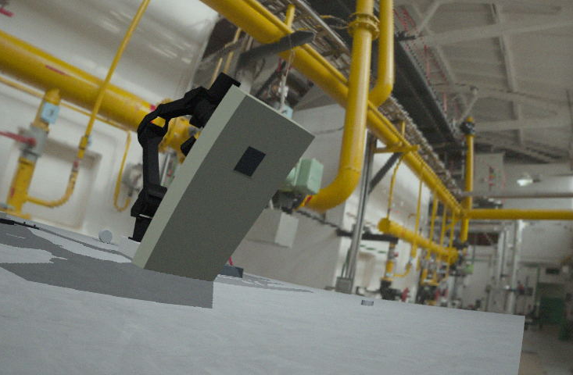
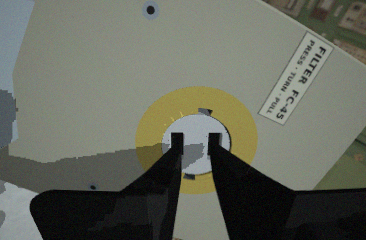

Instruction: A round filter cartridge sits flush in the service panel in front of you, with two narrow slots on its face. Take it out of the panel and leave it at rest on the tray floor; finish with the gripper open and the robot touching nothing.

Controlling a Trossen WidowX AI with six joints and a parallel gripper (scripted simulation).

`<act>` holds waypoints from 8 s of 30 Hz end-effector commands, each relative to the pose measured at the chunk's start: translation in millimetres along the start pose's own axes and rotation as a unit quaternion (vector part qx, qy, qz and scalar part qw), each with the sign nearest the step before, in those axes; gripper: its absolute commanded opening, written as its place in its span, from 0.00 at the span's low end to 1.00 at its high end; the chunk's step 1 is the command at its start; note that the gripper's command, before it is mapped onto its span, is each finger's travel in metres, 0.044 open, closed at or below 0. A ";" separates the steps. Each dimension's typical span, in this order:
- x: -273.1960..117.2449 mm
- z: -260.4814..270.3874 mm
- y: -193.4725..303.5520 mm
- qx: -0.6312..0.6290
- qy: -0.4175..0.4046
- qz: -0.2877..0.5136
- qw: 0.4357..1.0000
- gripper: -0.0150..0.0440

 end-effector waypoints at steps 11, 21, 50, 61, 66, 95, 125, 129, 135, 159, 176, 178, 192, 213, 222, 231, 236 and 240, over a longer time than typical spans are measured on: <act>0.5 -1.1 0.3 -0.001 0.001 -0.001 1.000 0.41; 0.5 -2.8 1.2 -0.001 0.001 -0.001 1.000 0.41; 3.4 -1.1 0.2 -0.001 0.001 -0.001 1.000 0.41; 4.5 -0.6 0.0 -0.001 0.001 -0.001 1.000 0.41; 6.7 -0.6 0.0 -0.001 0.001 -0.001 1.000 0.41; 19.3 -0.7 0.0 -0.001 0.001 -0.001 1.000 0.41; 20.2 -0.8 0.0 0.251 0.001 -0.001 0.968 0.25; 20.4 -0.8 0.0 0.317 0.001 -0.001 0.948 0.25; 20.8 -0.8 0.0 0.414 0.001 -0.001 0.910 0.25; 21.8 -0.8 0.0 0.749 0.001 -0.002 0.663 0.25; -15.9 -3.3 0.7 0.791 -0.001 -0.001 0.612 0.25; -28.3 -3.0 0.7 0.787 -0.001 -0.001 0.617 0.25; -56.0 -0.4 0.0 0.779 -0.002 0.000 0.627 0.25; -50.6 49.9 -22.8 0.779 -0.003 0.000 0.627 0.25; -47.1 65.7 -30.6 0.779 -0.010 0.001 0.627 0.30; -47.1 65.7 -30.6 0.779 -0.010 0.001 0.627 0.41; -47.0 66.7 -30.9 0.779 -0.009 0.001 0.627 0.41; -47.8 63.5 -29.0 0.779 -0.004 0.000 0.627 0.41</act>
Point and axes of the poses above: the point midway between the two fingers, 35 mm back from their tips, its own x axis out along the fingers, its own z axis across the jaws, y = z × x, the point moved 5 cm from there along -x, back along the fingers, and after that the axes turned 1 degree about -x, right-handed, at the moved point
